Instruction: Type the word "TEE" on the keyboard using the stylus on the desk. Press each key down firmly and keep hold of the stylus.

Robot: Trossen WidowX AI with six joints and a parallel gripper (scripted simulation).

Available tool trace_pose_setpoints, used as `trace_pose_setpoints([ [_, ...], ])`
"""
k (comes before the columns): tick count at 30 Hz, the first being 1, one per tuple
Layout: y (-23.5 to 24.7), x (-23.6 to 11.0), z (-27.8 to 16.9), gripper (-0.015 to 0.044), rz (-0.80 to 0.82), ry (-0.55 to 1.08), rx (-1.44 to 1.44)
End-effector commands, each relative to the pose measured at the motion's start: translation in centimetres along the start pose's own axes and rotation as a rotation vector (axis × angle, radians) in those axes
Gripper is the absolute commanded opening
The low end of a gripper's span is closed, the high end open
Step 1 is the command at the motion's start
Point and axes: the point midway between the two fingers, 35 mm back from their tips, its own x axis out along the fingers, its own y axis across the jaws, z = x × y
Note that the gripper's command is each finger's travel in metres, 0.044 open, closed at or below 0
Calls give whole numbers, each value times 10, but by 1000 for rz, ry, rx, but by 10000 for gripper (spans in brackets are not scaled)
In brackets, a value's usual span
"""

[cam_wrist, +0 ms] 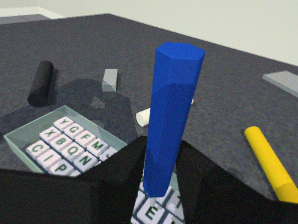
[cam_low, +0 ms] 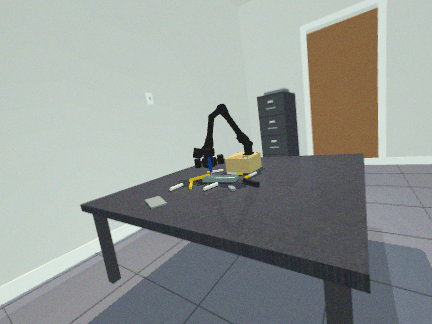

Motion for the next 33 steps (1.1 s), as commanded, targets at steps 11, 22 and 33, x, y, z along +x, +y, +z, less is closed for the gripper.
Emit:
trace_pose_setpoints([
  [11, 0, 3, -7, 81, 0, -2, 4],
  [22, 0, 4, -12, 81, 1, -2, 4],
  [33, 0, 5, -15, 81, 1, -2, 4],
])
